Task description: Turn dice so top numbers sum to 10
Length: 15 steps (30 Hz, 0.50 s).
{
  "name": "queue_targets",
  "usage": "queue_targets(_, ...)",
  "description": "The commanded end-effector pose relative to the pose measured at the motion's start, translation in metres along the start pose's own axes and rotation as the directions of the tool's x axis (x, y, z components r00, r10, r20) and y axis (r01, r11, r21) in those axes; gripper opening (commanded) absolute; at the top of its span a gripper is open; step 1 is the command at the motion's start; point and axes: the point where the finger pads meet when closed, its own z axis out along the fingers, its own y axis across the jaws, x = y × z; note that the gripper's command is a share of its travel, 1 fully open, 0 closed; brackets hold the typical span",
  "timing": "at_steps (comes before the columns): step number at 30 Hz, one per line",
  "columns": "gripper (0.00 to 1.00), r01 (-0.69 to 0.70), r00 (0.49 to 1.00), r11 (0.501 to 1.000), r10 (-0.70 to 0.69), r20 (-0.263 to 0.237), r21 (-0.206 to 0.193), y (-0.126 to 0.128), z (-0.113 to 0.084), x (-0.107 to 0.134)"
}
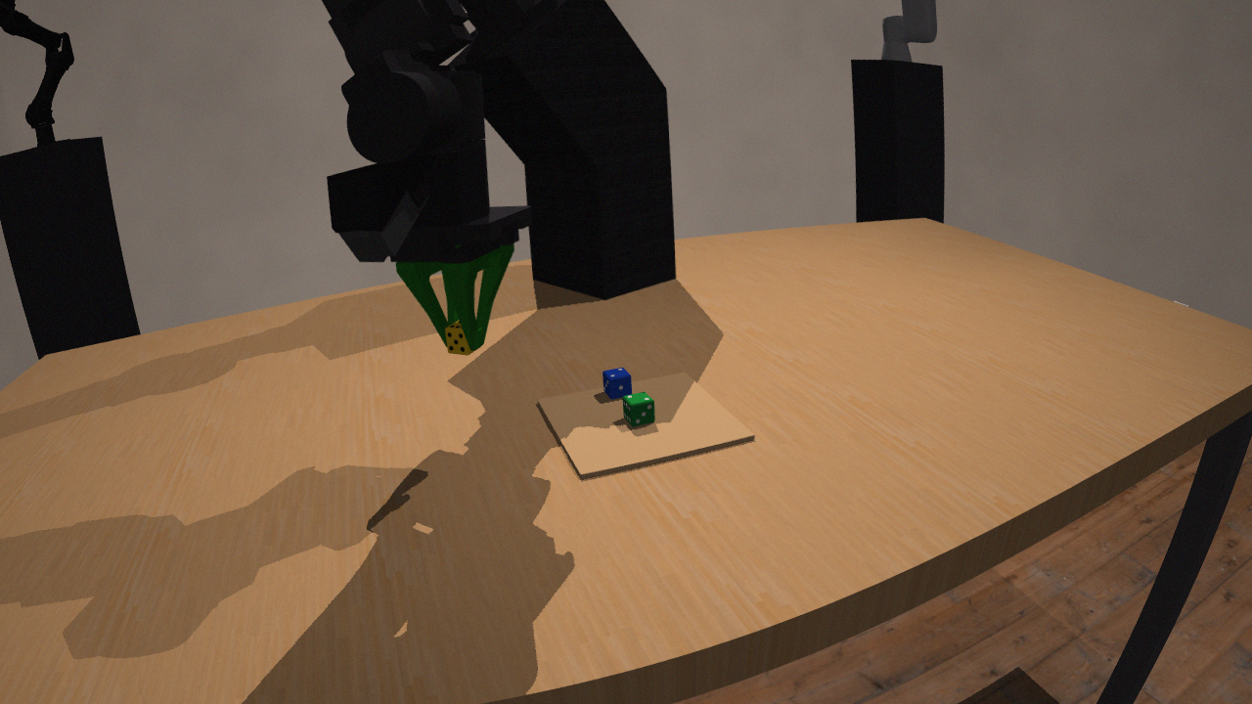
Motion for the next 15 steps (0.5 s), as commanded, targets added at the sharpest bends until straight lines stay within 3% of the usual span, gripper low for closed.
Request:
queue_targets(1, 0.15, -0.020, 1.000, 1.000, 0.020, 0.010, -0.010, 0.004, -0.021, -0.003)
queue_targets(3, 0.15, -0.037, 0.999, 0.999, 0.037, 0.004, 0.001, -0.005, -0.020, -0.004)
queue_targets(5, 0.15, -0.028, 0.999, 0.999, 0.028, -0.030, 0.016, -0.008, -0.009, 0.010)
queue_targets(7, 0.15, -0.028, 0.999, 0.999, 0.028, -0.030, 0.016, -0.008, -0.009, 0.010)
queue_targets(8, 0.15, -0.006, 1.000, 1.000, 0.006, -0.017, -0.004, 0.006, -0.016, 0.009)
queue_targets(13, 0.15, -0.032, 0.999, 0.999, 0.032, 0.004, -0.004, 0.000, -0.019, -0.004)
queue_targets(15, 0.15, 0.054, 0.999, 0.999, -0.054, -0.008, -0.006, 0.017, -0.015, 0.003)
